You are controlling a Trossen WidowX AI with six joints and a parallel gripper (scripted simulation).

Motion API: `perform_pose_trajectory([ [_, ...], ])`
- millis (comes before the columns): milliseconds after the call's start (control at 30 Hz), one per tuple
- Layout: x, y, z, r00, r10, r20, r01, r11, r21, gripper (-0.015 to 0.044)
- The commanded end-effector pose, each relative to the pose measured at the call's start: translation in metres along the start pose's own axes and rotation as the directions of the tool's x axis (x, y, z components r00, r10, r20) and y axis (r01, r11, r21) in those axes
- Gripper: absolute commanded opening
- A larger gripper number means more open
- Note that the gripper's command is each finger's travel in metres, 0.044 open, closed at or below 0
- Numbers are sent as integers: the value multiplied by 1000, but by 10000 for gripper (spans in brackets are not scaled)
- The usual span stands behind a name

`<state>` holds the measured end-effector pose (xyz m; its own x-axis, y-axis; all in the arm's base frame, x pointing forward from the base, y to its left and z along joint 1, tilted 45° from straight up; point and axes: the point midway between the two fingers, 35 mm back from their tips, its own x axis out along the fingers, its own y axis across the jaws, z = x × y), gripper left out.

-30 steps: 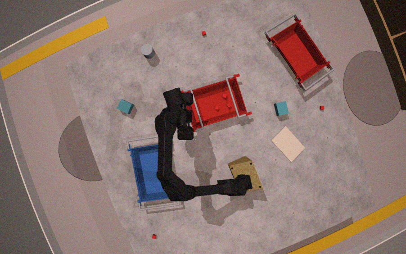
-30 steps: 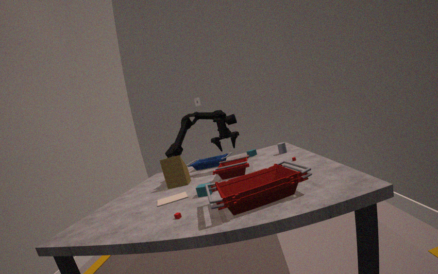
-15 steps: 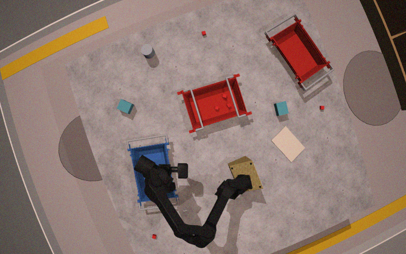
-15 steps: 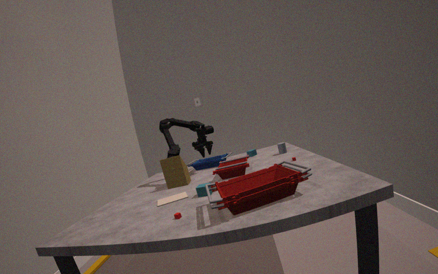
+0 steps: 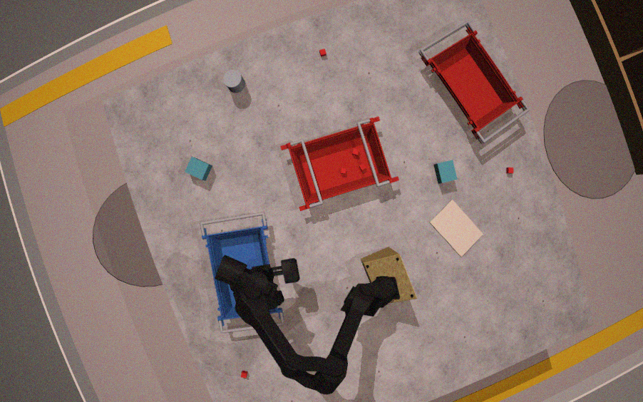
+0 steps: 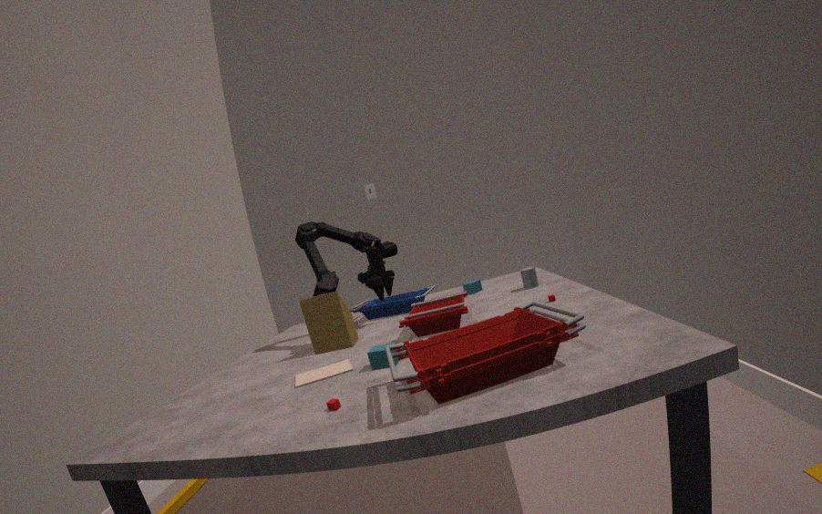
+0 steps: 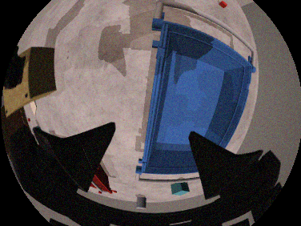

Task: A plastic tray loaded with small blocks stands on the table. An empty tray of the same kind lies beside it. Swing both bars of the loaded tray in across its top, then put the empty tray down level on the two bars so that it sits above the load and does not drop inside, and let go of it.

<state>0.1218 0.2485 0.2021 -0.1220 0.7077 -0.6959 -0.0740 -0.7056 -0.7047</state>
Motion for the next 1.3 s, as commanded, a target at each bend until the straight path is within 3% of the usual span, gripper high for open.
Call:
perform_pose_trajectory([
  [0, 19, 4, -1, 1000, 14, 4, -14, 1000, 9, 440],
  [367, 64, 5, 3, 1000, 8, 5, -8, 1000, 11, 440],
  [700, 67, 5, 4, 1000, 7, 6, -7, 1000, 11, 440],
  [1267, 67, 5, 4, 1000, 7, 6, -7, 1000, 11, 207],
])
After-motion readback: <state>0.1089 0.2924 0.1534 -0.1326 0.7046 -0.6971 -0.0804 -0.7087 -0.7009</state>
